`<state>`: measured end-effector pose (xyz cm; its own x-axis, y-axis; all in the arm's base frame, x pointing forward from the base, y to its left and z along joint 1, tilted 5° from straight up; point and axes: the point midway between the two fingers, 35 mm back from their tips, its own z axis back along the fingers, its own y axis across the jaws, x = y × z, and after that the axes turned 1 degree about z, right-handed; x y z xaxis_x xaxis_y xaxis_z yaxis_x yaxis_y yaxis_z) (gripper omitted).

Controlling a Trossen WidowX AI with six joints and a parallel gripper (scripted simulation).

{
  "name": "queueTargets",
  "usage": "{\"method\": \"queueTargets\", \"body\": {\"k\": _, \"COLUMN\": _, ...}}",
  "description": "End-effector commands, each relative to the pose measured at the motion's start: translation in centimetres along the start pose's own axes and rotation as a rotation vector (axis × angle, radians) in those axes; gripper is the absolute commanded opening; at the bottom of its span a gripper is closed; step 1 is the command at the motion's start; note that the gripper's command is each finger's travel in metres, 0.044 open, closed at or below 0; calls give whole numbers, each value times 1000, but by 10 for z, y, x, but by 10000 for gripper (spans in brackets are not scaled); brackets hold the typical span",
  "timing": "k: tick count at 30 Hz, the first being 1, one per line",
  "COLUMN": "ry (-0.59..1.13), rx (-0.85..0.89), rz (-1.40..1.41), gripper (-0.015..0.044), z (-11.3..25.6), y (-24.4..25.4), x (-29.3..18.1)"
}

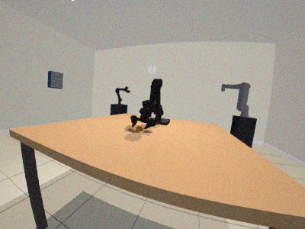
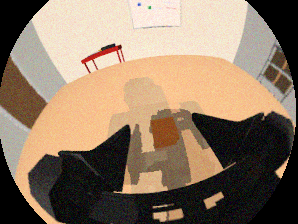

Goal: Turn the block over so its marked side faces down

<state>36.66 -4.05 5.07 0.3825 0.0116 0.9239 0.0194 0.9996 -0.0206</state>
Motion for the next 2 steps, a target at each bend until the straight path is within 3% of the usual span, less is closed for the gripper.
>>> {"method": "queueTargets", "body": {"k": 1, "ry": 1, "rx": 3, "rz": -4, "gripper": 440, "z": 0, "y": 0, "x": -1}}
{"method": "queueTargets", "body": {"k": 2, "ry": 1, "rx": 3, "rz": -4, "gripper": 440, "z": 0, "y": 0, "x": -1}}
